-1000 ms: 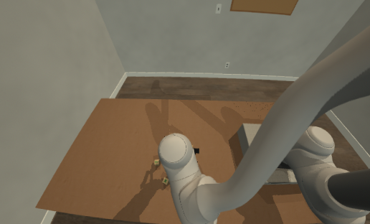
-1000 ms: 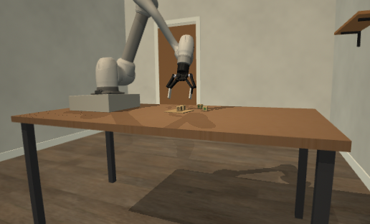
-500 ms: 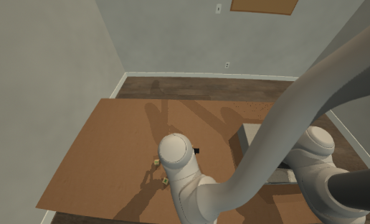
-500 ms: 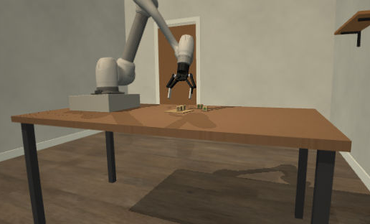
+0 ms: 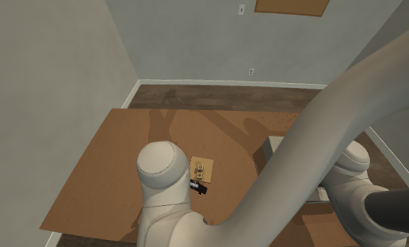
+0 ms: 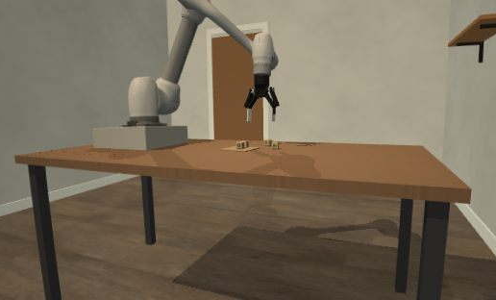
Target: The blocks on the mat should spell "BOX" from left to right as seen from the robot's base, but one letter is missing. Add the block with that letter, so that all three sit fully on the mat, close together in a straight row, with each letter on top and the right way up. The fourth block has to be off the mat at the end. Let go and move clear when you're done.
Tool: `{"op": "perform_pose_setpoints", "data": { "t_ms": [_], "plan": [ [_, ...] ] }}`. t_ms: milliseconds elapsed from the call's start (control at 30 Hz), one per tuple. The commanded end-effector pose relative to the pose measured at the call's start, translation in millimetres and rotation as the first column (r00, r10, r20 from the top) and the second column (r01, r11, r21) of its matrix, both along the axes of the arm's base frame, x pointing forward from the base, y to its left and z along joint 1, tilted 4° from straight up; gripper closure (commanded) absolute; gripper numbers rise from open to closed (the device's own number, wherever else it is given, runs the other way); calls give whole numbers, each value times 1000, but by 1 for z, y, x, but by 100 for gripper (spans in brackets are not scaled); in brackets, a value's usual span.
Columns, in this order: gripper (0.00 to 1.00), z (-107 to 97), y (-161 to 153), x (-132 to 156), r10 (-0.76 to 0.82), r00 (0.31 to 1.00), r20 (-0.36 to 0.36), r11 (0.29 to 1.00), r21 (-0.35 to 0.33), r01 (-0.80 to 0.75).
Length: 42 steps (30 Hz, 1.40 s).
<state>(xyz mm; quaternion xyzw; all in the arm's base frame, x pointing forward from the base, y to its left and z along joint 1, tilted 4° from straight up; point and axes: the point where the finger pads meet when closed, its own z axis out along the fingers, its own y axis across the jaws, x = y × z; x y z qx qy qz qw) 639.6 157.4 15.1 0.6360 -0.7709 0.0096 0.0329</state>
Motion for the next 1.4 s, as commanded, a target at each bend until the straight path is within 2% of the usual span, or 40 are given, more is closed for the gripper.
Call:
{"op": "perform_pose_setpoints", "data": {
  "t_ms": [0, 1367],
  "plan": [
    [0, 21, 49, 16, -99, 995, -15, 990, 96, 100],
    [0, 23, 52, 17, -104, 994, -16, 989, 102, 105]
  ]
}}
